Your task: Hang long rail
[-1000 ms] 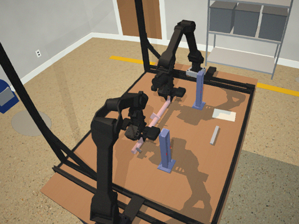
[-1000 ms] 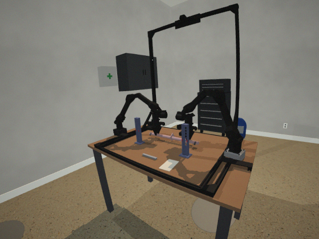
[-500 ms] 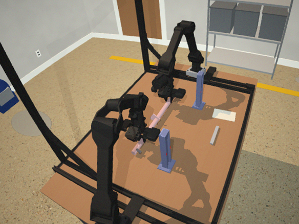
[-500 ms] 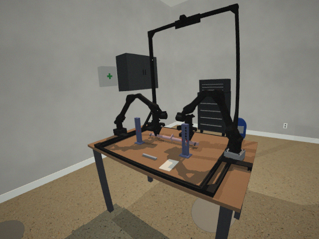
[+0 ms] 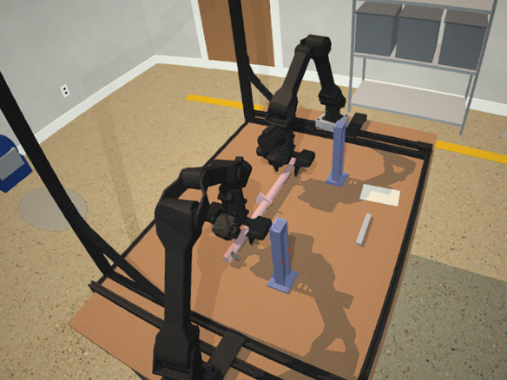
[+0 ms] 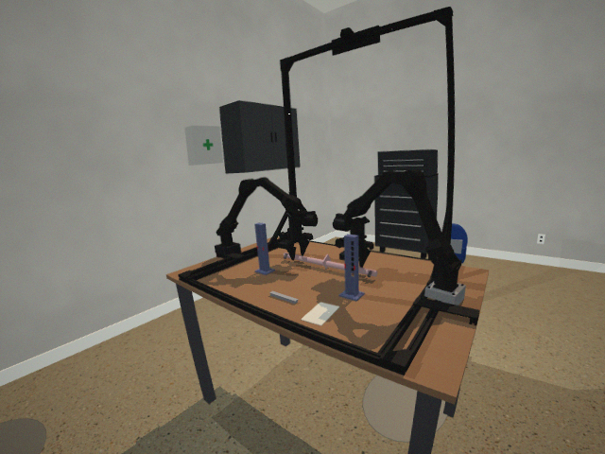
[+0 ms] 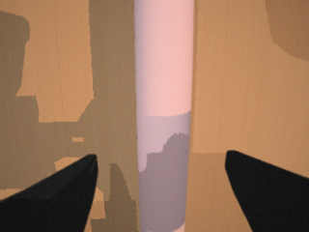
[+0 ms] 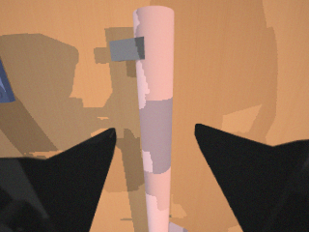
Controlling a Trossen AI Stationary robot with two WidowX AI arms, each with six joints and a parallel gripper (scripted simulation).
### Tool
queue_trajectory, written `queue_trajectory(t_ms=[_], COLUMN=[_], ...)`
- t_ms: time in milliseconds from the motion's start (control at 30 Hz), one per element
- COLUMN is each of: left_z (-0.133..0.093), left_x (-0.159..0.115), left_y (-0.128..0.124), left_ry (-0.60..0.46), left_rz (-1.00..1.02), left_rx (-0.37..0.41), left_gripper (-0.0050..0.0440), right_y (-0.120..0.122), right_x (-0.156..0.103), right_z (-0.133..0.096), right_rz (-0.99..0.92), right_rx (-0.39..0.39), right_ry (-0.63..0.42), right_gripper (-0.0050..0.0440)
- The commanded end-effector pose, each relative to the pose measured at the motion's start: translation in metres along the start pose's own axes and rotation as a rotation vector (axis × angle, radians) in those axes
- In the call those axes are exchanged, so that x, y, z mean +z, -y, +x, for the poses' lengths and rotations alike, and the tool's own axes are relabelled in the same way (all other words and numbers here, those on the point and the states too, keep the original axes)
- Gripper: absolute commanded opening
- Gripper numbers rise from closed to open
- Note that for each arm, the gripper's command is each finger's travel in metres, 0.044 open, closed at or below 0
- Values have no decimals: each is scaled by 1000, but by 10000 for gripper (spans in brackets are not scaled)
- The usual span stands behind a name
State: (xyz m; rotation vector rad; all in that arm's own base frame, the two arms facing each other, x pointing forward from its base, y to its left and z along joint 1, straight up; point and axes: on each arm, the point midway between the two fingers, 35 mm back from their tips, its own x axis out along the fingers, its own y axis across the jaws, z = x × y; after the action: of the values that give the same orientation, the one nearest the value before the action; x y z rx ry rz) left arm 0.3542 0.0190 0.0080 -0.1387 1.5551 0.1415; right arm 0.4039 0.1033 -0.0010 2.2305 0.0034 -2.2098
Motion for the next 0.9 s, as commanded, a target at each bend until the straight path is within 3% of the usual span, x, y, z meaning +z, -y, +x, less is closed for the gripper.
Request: queue_trajectory(t_ms=[0, 233, 433, 867], left_z=[0, -1, -33, -34], left_x=[0, 0, -2, -2], left_y=[0, 0, 0, 0], left_ry=[0, 0, 0, 0], left_rz=[0, 0, 0, 0], left_rx=[0, 0, 0, 0], left_gripper=[432, 440, 440, 440], right_y=[0, 0, -1, -1], right_x=[0, 0, 2, 2], right_z=[0, -1, -32, -34], right_rz=[0, 0, 0, 0], right_rx=[0, 0, 0, 0], right_ry=[0, 0, 0, 0], right_gripper=[432, 440, 440, 440])
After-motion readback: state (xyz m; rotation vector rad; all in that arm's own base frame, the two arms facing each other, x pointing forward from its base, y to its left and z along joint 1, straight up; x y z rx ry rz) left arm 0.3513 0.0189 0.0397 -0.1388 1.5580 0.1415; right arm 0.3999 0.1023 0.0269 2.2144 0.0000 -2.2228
